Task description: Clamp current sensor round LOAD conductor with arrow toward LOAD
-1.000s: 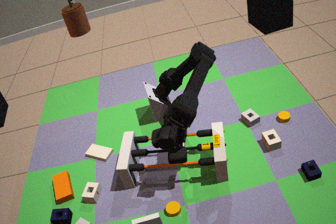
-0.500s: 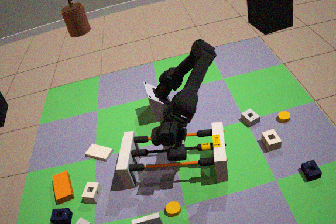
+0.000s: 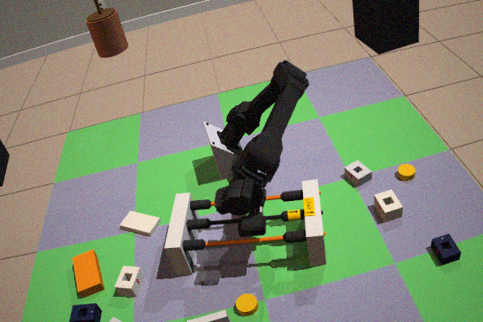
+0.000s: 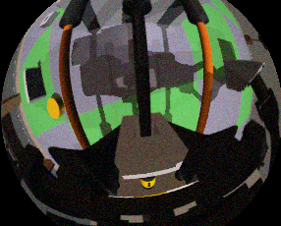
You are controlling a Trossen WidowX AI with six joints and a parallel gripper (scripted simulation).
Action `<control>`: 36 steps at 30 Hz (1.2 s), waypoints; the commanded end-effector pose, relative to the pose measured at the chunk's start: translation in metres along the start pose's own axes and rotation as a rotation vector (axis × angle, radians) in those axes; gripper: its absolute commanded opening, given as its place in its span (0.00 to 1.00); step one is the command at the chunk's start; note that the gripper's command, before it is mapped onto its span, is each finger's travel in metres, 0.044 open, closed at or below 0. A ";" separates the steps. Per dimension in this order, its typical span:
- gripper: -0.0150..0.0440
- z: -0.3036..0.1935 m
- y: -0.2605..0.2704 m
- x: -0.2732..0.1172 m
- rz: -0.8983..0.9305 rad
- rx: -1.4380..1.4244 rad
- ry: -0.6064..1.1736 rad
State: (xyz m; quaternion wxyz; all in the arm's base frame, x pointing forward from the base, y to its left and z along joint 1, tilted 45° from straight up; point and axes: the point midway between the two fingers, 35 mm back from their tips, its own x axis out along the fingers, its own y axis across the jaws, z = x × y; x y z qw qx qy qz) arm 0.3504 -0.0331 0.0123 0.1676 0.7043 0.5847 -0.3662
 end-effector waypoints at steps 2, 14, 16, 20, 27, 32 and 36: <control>0.70 0.000 0.000 0.000 -0.002 -0.001 0.000; 0.78 0.000 0.000 -0.001 -0.001 0.002 0.001; 0.69 0.000 0.000 -0.001 -0.001 0.002 0.001; 0.51 0.000 0.000 -0.001 -0.001 0.002 0.001; 0.42 0.000 0.000 -0.001 -0.001 0.002 0.001; 0.37 0.000 0.000 -0.001 -0.001 0.002 0.001; 0.25 0.000 0.000 -0.003 0.006 0.002 0.001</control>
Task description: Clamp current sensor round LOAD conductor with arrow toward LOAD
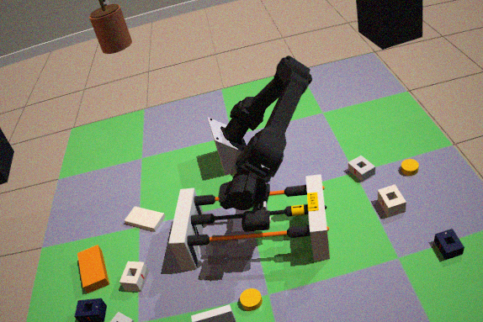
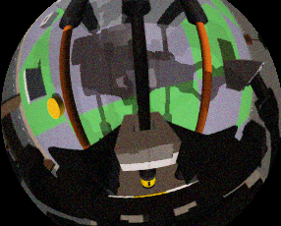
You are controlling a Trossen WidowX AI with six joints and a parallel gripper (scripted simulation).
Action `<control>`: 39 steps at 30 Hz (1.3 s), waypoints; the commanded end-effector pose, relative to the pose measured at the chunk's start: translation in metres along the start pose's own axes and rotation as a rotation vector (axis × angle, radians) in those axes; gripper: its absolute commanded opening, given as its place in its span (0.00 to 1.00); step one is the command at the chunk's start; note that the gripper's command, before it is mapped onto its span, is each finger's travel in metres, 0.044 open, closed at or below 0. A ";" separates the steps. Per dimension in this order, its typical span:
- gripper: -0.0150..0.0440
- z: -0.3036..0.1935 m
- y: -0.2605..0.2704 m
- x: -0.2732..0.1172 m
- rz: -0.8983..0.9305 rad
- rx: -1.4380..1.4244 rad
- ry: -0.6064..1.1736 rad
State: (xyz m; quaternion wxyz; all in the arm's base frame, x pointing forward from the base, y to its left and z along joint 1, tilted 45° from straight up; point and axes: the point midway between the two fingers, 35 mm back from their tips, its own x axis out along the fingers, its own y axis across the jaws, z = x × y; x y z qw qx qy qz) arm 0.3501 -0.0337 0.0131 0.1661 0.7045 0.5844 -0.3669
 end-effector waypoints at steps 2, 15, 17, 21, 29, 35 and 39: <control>0.25 0.000 0.000 -0.004 0.013 -0.001 0.001; 0.25 0.000 0.000 -0.001 0.003 0.001 0.000; 0.25 0.000 0.000 -0.001 0.003 0.001 0.000; 0.25 0.000 0.000 -0.001 0.003 0.001 0.000; 0.25 0.000 0.000 0.004 0.003 0.001 0.001; 0.52 0.000 0.000 0.000 0.003 -0.002 -0.001; 0.68 0.000 0.000 0.000 0.003 -0.002 -0.001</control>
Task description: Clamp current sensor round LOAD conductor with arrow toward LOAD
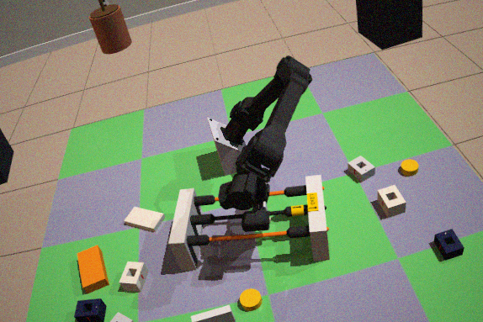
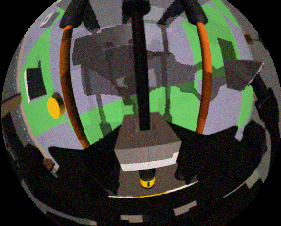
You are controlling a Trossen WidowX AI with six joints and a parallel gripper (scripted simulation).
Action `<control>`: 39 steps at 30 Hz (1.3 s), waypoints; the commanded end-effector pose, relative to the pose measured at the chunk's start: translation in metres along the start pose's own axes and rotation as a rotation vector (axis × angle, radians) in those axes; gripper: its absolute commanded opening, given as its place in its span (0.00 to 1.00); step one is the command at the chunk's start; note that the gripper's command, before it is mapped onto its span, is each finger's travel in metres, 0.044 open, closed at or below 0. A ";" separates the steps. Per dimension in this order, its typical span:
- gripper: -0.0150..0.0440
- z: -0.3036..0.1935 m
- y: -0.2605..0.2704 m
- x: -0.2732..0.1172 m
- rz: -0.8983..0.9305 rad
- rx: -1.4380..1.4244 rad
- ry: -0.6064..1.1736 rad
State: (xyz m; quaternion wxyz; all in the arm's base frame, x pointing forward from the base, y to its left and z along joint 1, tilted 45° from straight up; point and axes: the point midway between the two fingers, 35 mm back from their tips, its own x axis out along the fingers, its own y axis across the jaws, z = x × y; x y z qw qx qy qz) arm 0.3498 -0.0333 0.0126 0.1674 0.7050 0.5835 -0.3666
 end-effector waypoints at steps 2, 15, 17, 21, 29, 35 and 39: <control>0.68 0.000 0.000 0.000 0.000 -0.001 0.000; 0.68 0.000 0.000 0.000 0.000 -0.001 0.000; 0.68 0.000 0.000 0.000 0.000 -0.001 0.000; 0.68 0.000 0.000 0.000 0.000 -0.001 0.000; 0.68 0.000 0.000 0.000 0.000 -0.001 0.000; 0.77 0.000 0.000 0.000 0.000 -0.001 0.000; 0.95 0.000 0.000 0.000 0.000 -0.001 0.000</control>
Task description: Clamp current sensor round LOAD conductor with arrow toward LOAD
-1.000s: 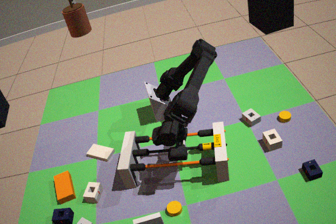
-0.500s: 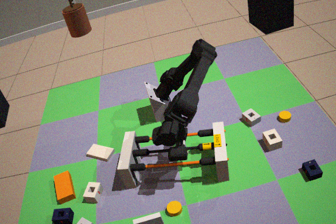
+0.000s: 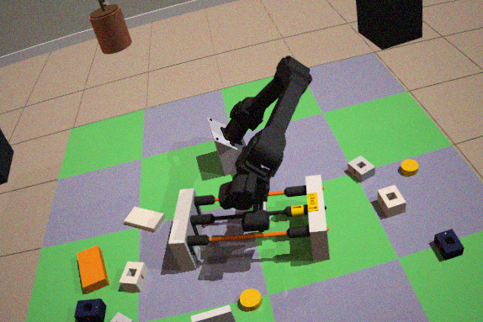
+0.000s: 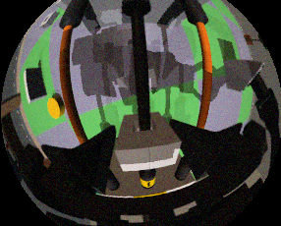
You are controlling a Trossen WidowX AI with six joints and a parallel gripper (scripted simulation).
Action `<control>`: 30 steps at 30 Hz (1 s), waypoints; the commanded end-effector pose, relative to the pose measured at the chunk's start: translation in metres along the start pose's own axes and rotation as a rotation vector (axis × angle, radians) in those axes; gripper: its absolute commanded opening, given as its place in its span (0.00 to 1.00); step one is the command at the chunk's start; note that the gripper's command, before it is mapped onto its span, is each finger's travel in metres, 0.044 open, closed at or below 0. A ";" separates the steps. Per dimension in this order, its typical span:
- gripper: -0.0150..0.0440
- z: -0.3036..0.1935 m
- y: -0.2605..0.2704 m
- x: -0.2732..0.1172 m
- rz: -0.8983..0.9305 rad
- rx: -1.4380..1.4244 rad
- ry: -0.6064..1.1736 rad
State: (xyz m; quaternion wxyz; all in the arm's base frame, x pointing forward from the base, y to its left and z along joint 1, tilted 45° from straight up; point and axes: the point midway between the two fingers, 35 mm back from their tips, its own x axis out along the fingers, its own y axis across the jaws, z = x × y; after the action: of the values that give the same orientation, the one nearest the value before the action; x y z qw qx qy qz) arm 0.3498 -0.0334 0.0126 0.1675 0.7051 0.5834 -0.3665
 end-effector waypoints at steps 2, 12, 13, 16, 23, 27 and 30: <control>1.00 0.000 0.000 0.000 0.000 -0.001 0.000; 1.00 0.000 0.002 -0.020 0.004 -0.001 -0.001; 1.00 0.000 0.003 -0.035 0.008 0.000 -0.002; 1.00 -0.001 0.001 -0.080 0.015 0.001 -0.002; 1.00 -0.002 -0.002 -0.100 0.018 0.001 -0.001; 1.00 -0.002 -0.002 -0.100 0.018 0.001 -0.001; 1.00 -0.002 -0.002 -0.100 0.018 0.001 -0.001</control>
State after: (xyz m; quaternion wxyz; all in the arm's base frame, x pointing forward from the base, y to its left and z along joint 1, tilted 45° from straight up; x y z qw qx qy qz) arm 0.3439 -0.1011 0.0854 0.1697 0.7119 0.5752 -0.3653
